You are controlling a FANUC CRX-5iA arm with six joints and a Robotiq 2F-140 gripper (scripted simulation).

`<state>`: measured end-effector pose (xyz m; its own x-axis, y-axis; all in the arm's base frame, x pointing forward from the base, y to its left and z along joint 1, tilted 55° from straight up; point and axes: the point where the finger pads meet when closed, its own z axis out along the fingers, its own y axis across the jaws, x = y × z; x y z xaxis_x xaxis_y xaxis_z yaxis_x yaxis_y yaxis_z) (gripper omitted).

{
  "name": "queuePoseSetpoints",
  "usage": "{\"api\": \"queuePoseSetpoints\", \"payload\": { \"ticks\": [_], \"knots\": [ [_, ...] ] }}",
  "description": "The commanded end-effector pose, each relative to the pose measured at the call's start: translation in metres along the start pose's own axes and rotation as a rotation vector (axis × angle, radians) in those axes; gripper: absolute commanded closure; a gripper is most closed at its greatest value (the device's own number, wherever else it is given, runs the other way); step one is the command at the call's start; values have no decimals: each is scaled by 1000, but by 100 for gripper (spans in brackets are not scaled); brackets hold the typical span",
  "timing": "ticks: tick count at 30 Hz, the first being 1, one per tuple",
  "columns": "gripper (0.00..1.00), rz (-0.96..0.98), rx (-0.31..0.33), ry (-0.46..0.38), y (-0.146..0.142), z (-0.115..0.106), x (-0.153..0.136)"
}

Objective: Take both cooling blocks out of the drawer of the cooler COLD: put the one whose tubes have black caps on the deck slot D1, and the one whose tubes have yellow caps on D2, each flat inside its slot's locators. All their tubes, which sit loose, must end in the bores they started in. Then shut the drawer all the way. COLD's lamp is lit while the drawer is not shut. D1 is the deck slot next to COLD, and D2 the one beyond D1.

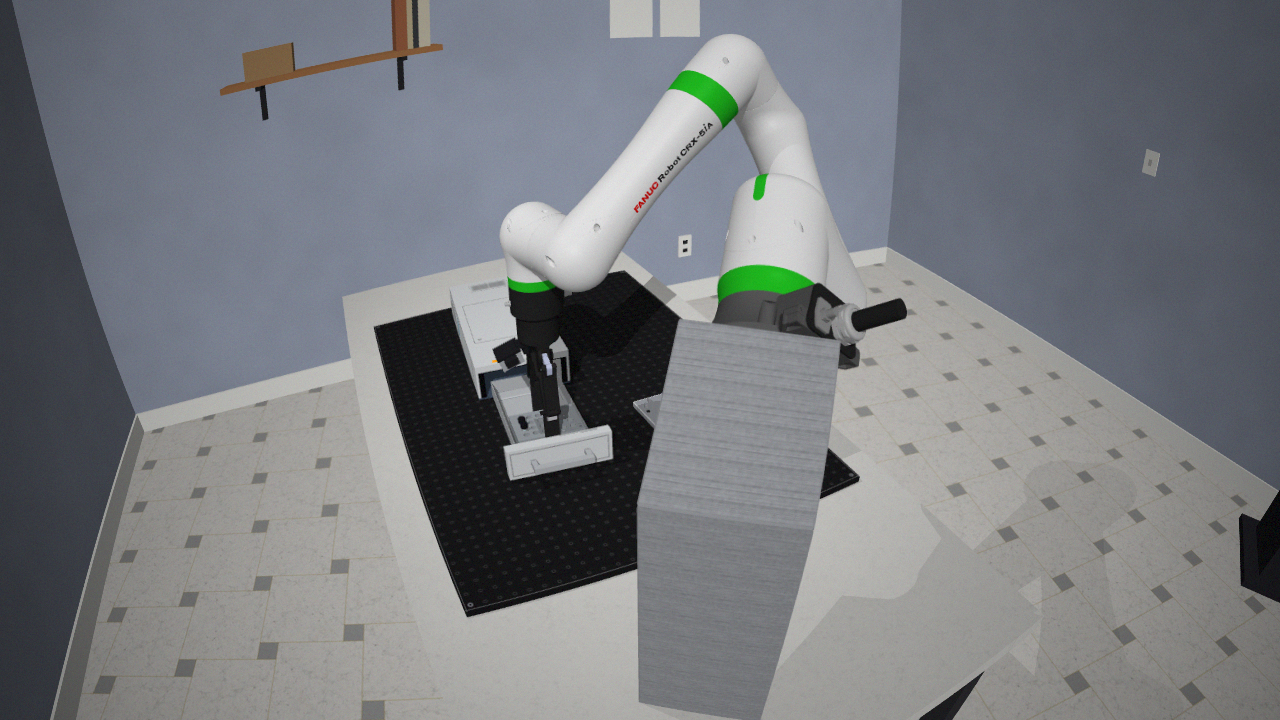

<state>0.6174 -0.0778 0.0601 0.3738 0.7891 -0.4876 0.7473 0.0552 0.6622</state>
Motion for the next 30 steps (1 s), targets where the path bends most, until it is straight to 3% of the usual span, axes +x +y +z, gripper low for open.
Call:
{"api": "queuePoseSetpoints", "payload": {
  "ticks": [1,20,30],
  "knots": [
    [58,0,-1,1,0,-1,0],
    [84,0,-1,1,0,-1,0],
    [90,0,-1,1,0,-1,0]
  ]
}}
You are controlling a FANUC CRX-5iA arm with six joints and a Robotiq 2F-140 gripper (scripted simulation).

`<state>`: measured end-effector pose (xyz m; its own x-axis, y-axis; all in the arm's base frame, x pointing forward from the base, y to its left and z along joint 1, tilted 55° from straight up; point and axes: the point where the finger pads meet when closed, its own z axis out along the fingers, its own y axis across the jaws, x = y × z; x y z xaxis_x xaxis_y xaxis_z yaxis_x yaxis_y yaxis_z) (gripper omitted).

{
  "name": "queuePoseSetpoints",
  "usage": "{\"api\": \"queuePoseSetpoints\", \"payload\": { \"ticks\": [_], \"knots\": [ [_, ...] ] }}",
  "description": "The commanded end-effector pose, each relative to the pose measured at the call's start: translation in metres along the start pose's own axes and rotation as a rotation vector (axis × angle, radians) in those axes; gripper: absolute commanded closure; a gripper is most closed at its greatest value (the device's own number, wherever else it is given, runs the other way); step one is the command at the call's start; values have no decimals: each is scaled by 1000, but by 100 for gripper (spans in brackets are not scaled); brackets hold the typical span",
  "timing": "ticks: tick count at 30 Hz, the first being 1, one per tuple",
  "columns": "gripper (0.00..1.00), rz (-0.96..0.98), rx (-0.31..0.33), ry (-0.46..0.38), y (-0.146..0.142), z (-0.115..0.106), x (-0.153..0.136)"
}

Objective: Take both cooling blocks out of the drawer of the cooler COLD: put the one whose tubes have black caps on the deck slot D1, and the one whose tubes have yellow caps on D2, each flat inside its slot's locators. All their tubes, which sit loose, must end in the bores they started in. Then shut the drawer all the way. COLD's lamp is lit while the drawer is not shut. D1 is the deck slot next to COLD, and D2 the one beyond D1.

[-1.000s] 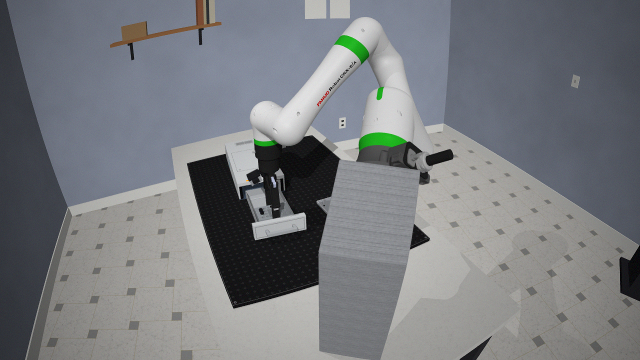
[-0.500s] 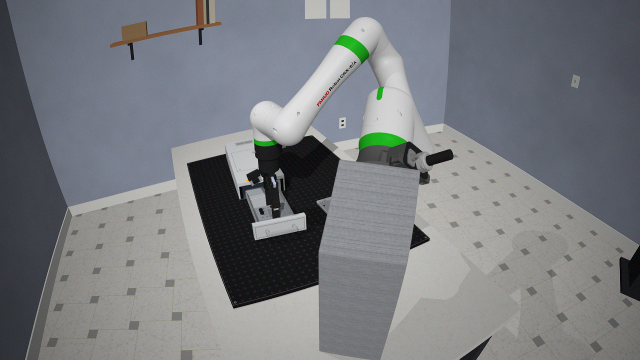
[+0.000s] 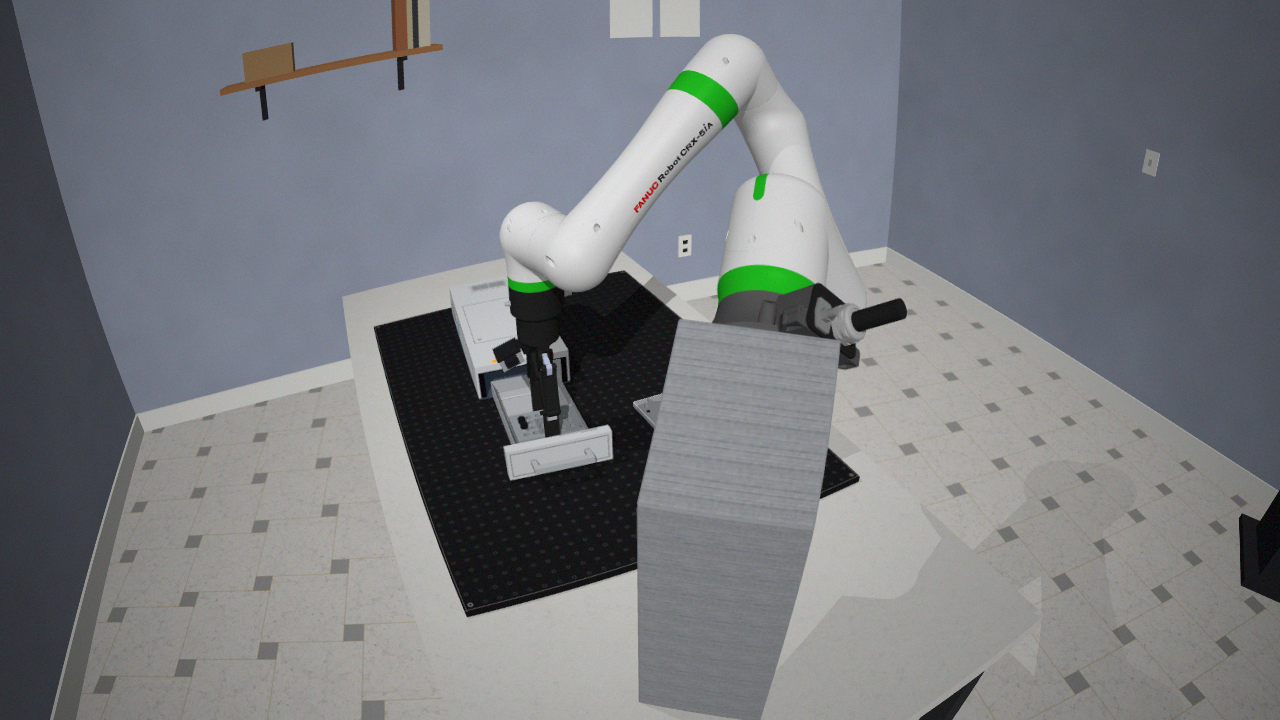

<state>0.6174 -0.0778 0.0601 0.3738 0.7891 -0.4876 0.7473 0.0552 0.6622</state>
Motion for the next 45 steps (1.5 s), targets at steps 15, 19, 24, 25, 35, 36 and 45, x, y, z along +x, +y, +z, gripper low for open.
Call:
{"api": "queuePoseSetpoints", "payload": {
  "ticks": [15,19,24,25,35,36,45],
  "knots": [
    [90,0,-1,1,0,-1,0],
    [90,0,-1,1,0,-1,0],
    [90,0,-1,1,0,-1,0],
    [90,0,-1,1,0,-1,0],
    [90,0,-1,1,0,-3,0],
    [90,0,-1,1,0,-4,0],
    [90,0,-1,1,0,-6,0]
  ]
}}
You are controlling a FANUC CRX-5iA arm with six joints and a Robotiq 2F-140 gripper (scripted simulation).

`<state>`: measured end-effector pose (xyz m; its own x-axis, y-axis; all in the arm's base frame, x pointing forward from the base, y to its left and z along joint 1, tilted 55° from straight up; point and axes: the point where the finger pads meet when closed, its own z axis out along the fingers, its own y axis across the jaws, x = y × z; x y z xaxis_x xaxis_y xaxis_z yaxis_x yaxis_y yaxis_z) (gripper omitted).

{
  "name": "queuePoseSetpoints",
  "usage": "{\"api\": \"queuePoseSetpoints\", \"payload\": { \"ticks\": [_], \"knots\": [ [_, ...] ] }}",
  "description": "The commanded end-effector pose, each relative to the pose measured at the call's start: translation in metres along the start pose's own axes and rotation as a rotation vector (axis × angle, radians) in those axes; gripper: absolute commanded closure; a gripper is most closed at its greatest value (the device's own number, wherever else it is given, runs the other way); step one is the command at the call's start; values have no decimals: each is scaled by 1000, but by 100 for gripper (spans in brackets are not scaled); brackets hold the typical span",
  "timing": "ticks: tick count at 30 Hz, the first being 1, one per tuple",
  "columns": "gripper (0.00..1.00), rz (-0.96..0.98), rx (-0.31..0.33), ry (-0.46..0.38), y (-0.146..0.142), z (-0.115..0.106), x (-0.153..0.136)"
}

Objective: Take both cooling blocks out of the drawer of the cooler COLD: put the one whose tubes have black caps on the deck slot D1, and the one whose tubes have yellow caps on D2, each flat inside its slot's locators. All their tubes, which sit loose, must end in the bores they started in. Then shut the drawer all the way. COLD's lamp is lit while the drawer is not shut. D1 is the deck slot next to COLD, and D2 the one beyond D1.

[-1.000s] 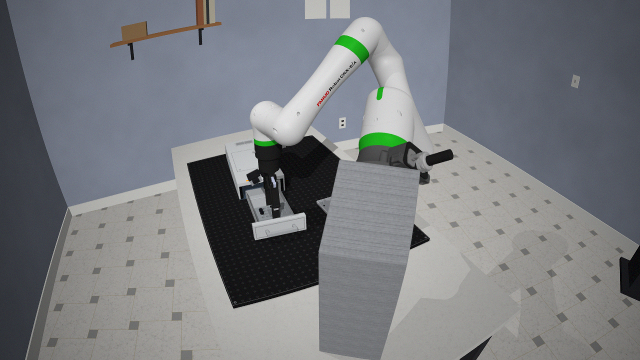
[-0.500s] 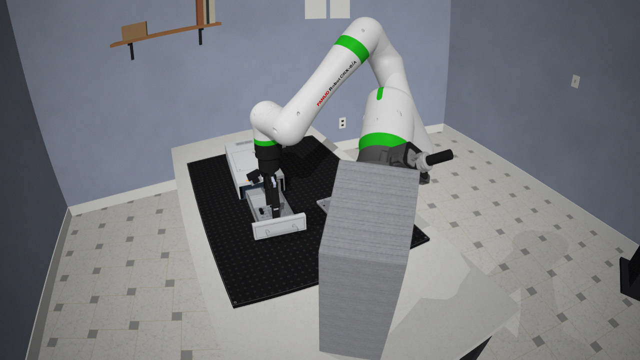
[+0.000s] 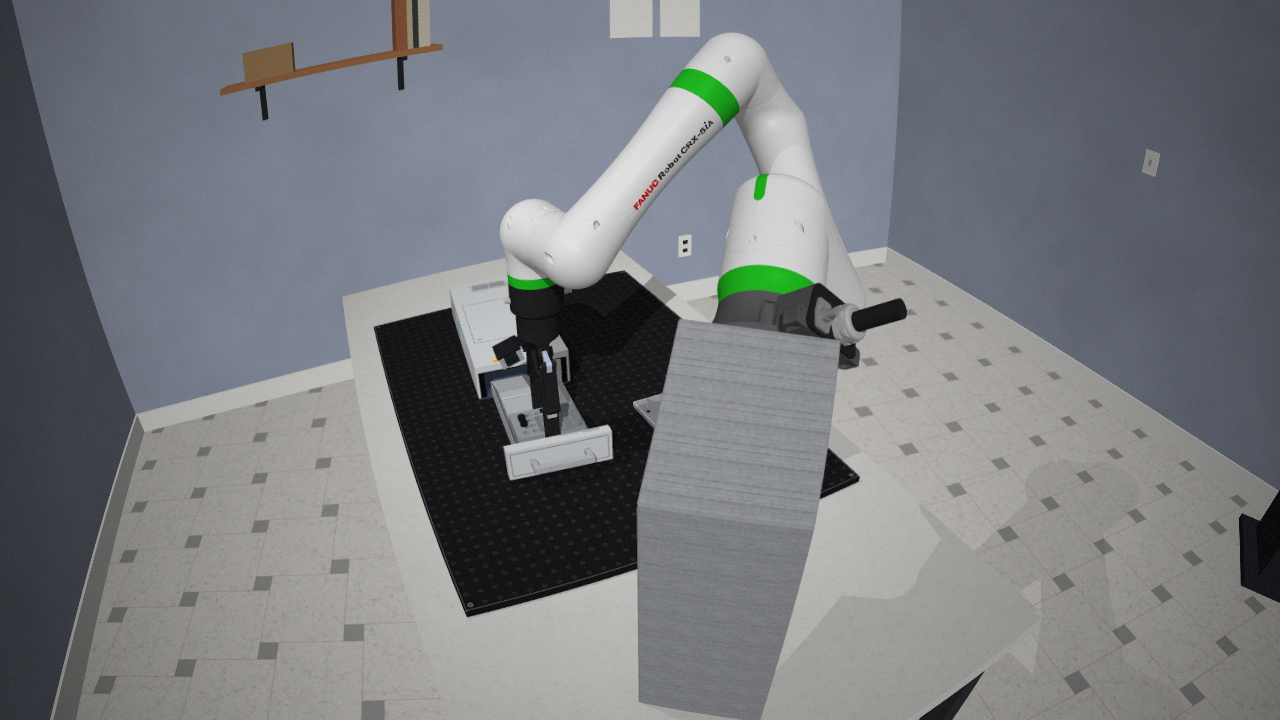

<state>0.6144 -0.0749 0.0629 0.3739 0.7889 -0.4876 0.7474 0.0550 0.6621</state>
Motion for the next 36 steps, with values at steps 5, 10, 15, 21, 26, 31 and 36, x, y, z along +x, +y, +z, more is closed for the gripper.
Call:
{"api": "queuePoseSetpoints", "payload": {
  "ticks": [5,10,15,21,26,31,36],
  "knots": [
    [90,0,-1,1,1,-3,1],
    [90,0,-1,1,1,-4,1],
    [90,0,-1,1,1,-5,1],
    [90,0,-1,1,1,-11,1],
    [90,0,-1,1,1,-17,1],
    [90,0,-1,1,1,-23,1],
    [90,0,-1,1,1,-28,1]
  ]
}}
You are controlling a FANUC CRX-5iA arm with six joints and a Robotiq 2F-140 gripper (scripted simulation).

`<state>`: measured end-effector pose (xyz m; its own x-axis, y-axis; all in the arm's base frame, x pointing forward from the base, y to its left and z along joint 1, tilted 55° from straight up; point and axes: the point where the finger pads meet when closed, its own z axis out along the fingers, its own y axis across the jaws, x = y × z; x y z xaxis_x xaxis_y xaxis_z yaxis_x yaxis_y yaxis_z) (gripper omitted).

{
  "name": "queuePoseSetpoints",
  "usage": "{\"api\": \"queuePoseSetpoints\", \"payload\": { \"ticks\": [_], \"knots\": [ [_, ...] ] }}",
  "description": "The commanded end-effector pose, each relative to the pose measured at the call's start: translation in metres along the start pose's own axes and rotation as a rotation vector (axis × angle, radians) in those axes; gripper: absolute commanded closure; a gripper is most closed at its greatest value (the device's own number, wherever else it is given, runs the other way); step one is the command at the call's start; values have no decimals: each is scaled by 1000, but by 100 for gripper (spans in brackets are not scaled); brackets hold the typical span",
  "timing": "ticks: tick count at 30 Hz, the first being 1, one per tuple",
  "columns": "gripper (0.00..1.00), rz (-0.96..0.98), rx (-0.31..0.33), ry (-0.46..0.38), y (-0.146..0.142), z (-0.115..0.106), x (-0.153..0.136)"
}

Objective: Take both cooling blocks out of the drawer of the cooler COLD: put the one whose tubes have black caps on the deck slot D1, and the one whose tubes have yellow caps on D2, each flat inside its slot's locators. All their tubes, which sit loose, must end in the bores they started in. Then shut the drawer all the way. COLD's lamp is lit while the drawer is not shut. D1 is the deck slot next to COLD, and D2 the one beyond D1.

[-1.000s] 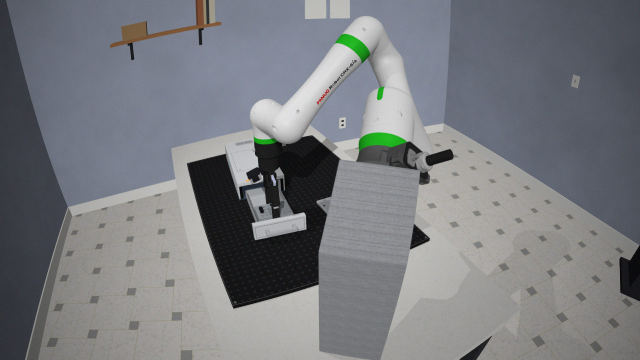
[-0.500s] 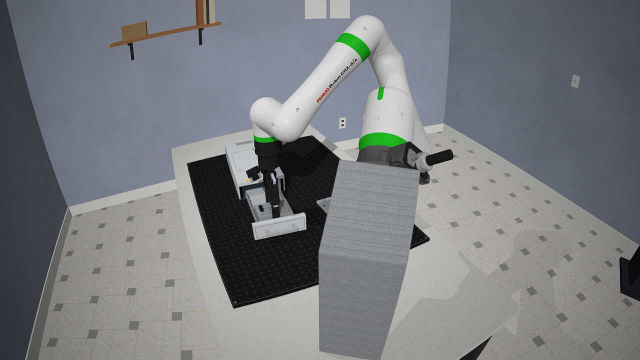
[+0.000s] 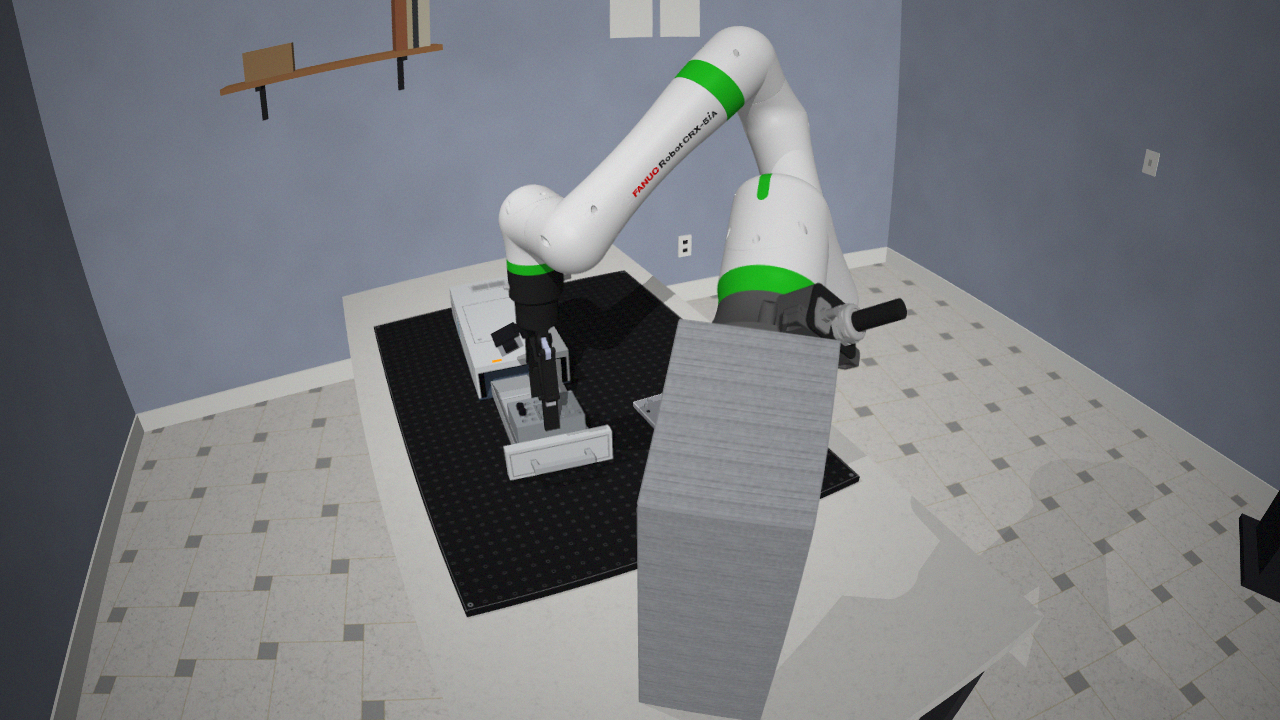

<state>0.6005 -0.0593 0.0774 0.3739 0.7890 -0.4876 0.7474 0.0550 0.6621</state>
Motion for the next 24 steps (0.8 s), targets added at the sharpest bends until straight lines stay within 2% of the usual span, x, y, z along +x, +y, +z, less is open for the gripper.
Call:
{"api": "queuePoseSetpoints", "payload": {
  "ticks": [1,24],
  "knots": [
    [90,0,-1,1,1,-4,1],
    [90,0,-1,1,1,-32,1]
  ]
}}
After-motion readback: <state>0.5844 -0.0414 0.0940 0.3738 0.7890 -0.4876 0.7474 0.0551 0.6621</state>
